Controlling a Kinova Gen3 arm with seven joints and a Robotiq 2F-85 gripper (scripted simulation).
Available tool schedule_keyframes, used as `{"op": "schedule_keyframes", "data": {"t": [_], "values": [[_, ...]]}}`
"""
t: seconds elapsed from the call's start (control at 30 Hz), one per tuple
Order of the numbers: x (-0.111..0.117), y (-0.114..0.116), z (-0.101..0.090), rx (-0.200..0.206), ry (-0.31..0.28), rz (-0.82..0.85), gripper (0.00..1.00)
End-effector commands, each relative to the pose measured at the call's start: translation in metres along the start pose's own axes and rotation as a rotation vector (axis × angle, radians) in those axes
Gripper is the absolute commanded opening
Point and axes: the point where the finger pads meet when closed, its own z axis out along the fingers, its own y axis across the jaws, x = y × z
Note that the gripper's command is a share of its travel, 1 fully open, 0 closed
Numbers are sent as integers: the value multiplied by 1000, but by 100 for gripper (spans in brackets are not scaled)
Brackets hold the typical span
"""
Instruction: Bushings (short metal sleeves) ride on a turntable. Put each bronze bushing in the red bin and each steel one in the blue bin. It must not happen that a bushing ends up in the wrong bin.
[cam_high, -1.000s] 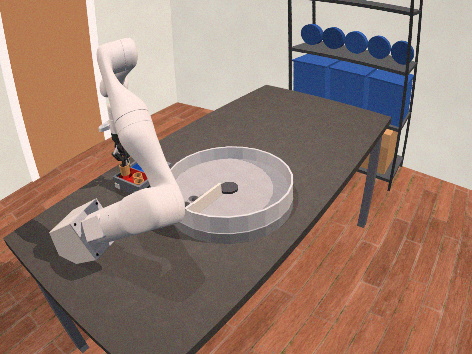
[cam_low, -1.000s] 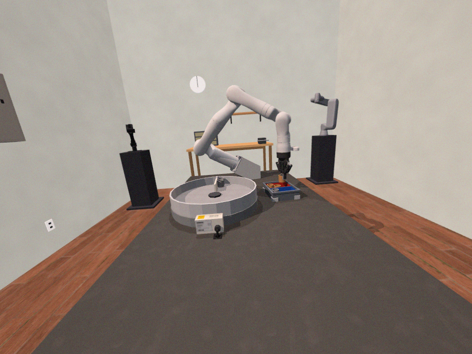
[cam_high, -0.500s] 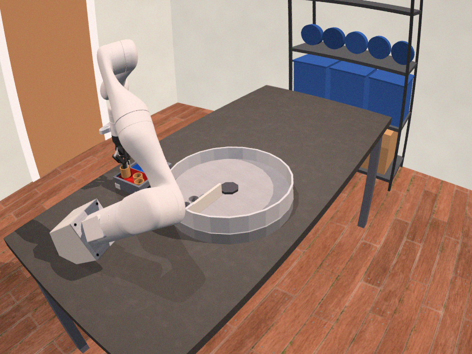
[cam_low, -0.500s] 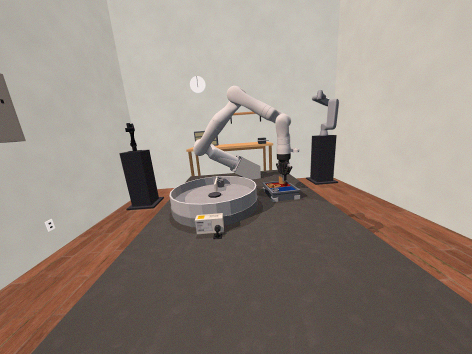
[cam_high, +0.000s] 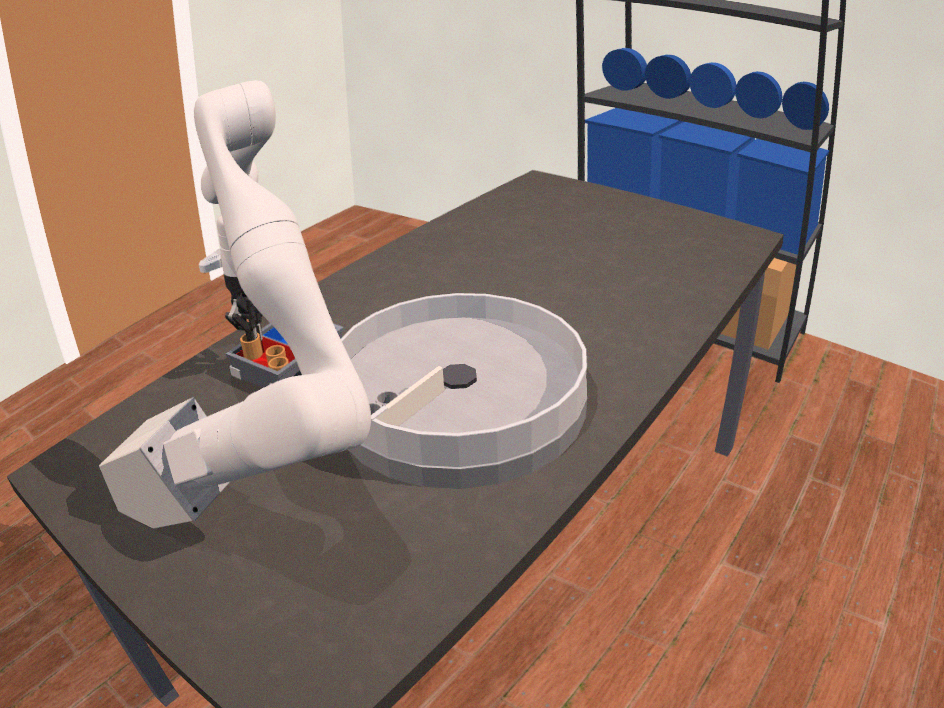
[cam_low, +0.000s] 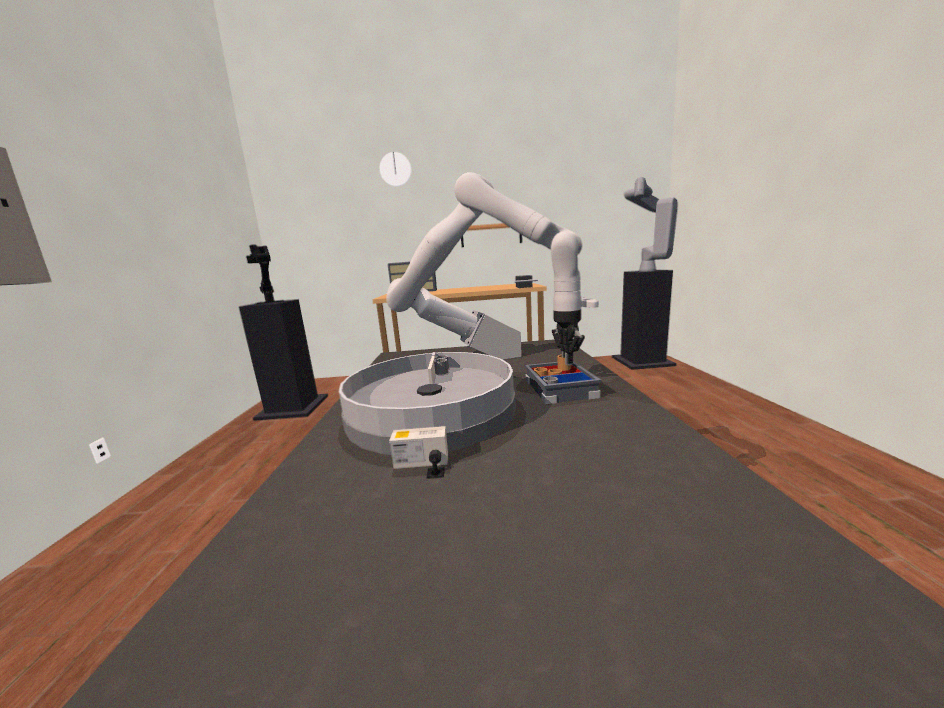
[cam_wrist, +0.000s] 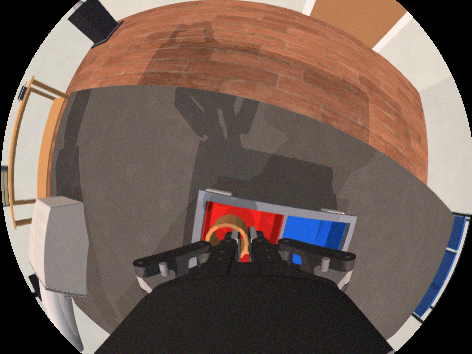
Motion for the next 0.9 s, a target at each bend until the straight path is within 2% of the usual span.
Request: {"op": "schedule_keyframes", "data": {"t": [0.0,0.87], "values": [[0,0,0,0,0,0,0],[0,0,16,0,0,0,0]]}}
